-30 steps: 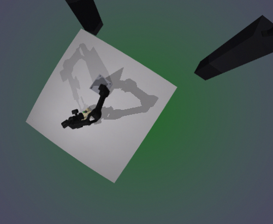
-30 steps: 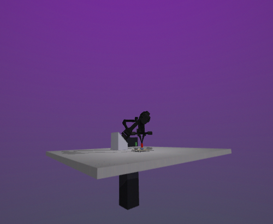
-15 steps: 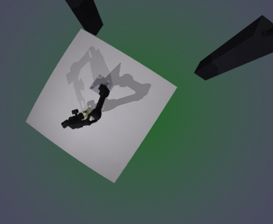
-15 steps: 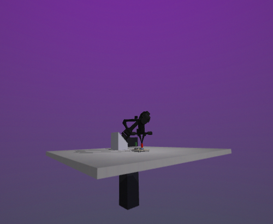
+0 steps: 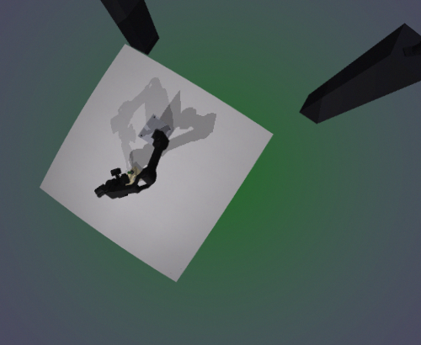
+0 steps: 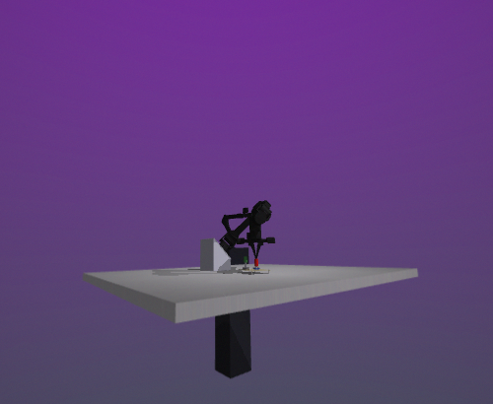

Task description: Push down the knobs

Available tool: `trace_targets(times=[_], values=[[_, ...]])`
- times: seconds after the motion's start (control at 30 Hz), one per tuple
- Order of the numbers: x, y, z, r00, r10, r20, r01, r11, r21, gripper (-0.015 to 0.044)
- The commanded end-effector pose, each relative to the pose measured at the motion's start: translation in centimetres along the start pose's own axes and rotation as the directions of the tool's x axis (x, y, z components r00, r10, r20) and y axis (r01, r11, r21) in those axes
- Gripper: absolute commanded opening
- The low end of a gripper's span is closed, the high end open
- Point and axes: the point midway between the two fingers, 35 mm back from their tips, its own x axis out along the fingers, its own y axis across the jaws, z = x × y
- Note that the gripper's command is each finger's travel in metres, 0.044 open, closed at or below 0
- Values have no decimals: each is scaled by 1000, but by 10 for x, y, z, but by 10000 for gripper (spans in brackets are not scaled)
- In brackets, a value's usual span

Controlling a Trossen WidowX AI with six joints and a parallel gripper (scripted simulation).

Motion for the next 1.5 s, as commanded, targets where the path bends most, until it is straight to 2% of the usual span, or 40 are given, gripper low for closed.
trace_targets(times=[0.0,0.9,1.43,1.47], values=[[9,-1,1,1000,3,13,-3,1000,-4,0],[9,-1,1,1000,3,13,-3,1000,-4,0],[-14,-1,1,1000,4,12,-4,1000,-4,0],[-9,0,2,1000,-1,15,1,1000,8,26]])
